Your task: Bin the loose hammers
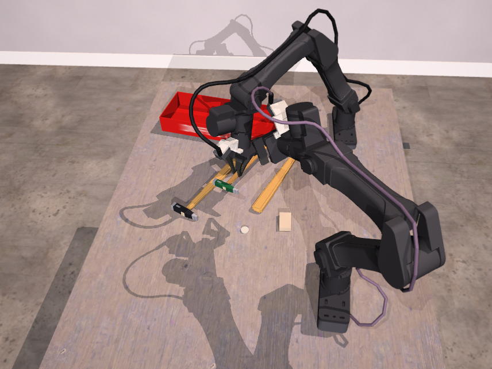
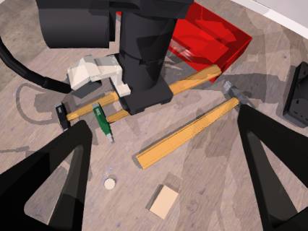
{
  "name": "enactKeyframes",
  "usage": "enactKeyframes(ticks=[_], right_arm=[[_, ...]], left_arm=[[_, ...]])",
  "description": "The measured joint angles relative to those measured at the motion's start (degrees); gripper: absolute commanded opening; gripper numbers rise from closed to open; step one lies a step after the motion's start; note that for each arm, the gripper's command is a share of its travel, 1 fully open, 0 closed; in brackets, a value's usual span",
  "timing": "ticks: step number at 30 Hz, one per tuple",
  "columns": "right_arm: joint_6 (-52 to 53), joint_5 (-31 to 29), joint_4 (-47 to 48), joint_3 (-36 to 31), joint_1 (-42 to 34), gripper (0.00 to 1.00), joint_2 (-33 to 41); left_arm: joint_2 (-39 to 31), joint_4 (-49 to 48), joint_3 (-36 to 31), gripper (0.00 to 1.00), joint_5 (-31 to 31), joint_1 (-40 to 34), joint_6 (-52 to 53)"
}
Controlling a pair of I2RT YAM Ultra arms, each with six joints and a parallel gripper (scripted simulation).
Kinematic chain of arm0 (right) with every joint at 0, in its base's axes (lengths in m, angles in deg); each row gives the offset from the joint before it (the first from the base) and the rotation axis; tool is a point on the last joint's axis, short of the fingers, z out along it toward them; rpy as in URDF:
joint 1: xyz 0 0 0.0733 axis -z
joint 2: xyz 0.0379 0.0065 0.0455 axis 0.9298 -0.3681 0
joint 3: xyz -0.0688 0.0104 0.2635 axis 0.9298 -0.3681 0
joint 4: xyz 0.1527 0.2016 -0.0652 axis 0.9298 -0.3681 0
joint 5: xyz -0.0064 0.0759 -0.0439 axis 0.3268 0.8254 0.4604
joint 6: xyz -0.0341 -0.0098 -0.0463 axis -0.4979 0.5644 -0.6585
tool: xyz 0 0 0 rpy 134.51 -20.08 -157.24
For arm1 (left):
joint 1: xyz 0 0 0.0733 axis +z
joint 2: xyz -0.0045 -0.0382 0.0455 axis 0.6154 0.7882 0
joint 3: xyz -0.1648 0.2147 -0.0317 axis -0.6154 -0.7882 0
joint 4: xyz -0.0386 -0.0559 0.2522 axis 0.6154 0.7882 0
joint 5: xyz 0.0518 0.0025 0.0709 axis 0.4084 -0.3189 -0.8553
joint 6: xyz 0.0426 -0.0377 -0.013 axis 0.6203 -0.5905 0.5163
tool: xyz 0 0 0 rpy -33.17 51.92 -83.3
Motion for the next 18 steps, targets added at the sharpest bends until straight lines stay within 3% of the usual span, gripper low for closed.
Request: enactKeyframes(ticks=[7, 18], right_arm=[[-9.68, 1.70, 0.37, -8.37, 11.93, 0.08, 6.80], [-24.24, 4.44, -0.74, -11.69, 26.49, 0.08, 9.35]], left_arm=[[1.77, -7.76, 0.04, 1.00, -0.22, -0.44, -0.17], [22.82, -30.71, 1.92, 1.00, -0.22, -2.67, -0.17]])
